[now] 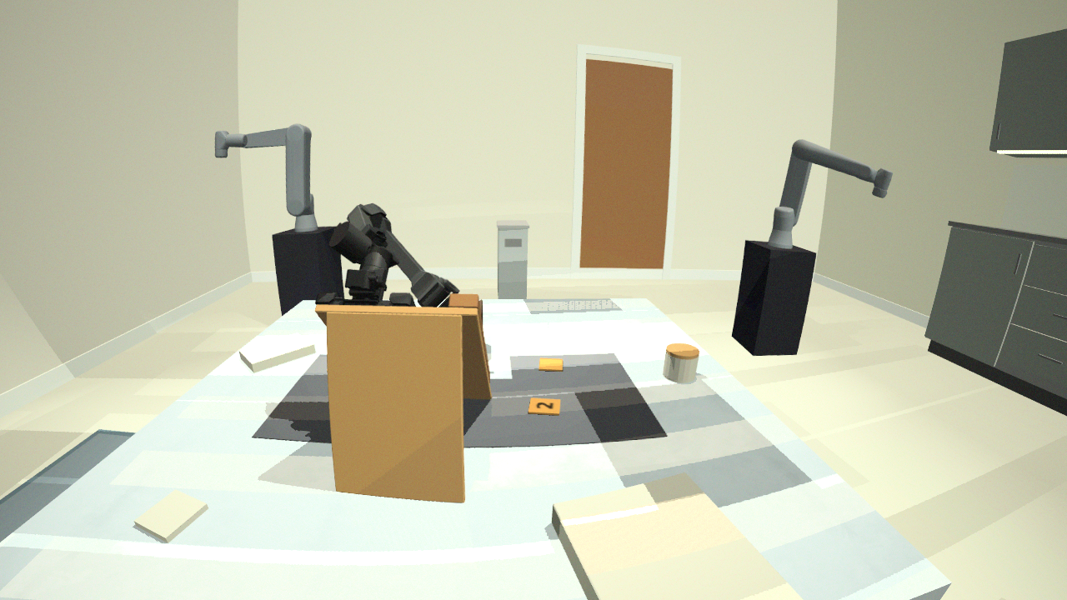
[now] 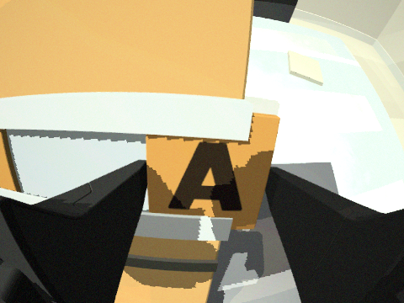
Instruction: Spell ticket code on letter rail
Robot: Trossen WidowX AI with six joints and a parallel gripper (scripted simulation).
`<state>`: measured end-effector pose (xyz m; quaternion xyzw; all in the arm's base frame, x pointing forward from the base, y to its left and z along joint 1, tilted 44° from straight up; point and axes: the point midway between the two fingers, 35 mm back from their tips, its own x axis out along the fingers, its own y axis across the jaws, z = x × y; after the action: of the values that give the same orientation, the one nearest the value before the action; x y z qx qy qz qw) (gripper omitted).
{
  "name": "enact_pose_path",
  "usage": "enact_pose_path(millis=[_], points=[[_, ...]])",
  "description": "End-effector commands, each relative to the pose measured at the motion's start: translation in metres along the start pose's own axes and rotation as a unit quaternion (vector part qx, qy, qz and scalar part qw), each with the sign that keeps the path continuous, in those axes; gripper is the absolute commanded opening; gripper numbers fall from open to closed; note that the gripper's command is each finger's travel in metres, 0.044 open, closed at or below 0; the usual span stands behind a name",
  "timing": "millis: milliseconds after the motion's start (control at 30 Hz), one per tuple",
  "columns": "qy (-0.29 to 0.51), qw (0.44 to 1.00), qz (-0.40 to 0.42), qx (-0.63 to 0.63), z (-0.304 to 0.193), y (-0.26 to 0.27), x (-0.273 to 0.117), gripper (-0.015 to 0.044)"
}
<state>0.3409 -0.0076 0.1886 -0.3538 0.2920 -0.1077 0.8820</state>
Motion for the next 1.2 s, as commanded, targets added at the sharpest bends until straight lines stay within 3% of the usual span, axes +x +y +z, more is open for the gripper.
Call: enact_pose_path(millis=[0,1167], points=[[0.001,1.000,-0.002,0.002,-0.001,0.002,0.000,0.0000],[0.001,1.000,-0.001,0.002,-0.001,0.025,0.001,0.0000]])
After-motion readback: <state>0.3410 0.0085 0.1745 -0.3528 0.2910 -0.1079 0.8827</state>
